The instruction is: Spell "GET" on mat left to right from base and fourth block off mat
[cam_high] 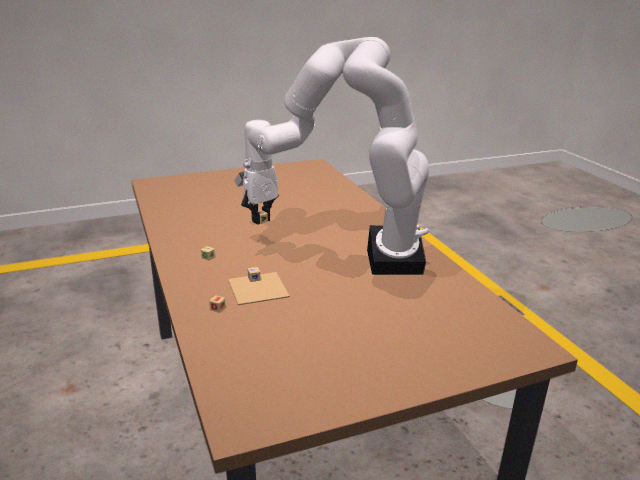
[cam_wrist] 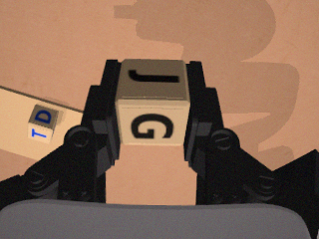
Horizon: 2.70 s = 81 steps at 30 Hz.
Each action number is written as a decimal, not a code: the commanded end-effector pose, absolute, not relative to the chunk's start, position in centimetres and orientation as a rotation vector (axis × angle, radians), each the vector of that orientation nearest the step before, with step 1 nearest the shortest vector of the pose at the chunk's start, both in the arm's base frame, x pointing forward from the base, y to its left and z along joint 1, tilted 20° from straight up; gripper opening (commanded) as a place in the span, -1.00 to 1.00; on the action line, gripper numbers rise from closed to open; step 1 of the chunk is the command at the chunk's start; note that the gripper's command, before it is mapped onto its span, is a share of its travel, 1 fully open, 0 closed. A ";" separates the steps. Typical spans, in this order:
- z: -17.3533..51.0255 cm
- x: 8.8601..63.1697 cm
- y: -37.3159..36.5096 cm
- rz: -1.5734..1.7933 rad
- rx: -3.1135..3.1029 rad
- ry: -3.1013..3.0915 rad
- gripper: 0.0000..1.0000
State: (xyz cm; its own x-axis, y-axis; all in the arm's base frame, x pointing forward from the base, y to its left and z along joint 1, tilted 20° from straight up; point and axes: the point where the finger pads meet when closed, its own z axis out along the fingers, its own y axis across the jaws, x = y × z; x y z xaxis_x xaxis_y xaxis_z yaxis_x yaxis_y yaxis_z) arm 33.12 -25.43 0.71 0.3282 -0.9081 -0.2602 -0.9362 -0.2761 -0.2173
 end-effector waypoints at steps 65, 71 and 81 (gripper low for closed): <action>6.4 40.0 -12.1 -0.243 -2.793 -0.307 -0.47; 6.9 40.3 -10.9 -0.273 -2.776 -0.494 -0.47; 7.7 40.7 -8.8 -0.321 -2.723 -0.805 -0.47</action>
